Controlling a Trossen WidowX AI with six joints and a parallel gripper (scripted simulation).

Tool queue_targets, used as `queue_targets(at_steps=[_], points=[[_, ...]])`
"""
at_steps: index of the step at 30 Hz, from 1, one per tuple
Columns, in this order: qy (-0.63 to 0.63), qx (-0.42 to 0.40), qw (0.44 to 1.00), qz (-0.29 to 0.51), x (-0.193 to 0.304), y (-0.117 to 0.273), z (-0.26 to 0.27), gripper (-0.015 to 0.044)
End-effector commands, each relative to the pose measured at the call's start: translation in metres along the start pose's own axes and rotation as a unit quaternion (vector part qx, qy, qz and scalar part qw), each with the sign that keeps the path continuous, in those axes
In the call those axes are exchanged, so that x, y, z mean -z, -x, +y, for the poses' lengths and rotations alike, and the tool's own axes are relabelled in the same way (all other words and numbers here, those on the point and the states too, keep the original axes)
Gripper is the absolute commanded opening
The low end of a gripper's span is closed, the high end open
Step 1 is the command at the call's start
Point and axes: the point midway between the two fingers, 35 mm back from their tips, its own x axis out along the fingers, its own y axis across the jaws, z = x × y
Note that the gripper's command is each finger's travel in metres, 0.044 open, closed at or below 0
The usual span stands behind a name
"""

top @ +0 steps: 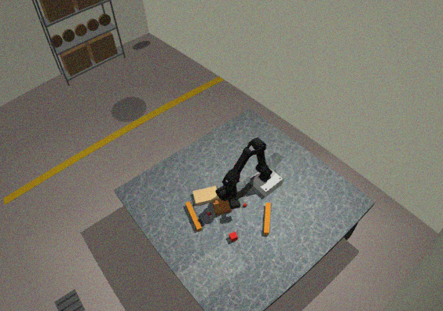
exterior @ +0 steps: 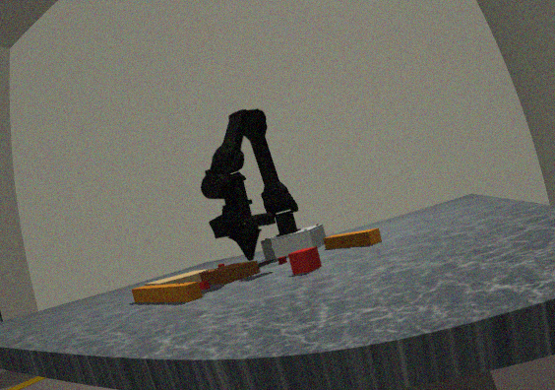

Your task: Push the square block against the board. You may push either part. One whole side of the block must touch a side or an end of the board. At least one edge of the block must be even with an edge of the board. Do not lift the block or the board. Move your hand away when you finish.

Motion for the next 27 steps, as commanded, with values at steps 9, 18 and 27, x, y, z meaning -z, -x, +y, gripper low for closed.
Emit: queue_targets(at_steps=[9,18,27], points=[[0.004,0.009,1.000,0.016,0.006,-0.023,-0.004,0.0000],[0.004,0.009,1.000,0.015,-0.003,-0.023,-0.004,0.0000],[0.004,0.009,1.000,0.015,-0.011,-0.022,-0.003,0.0000]])
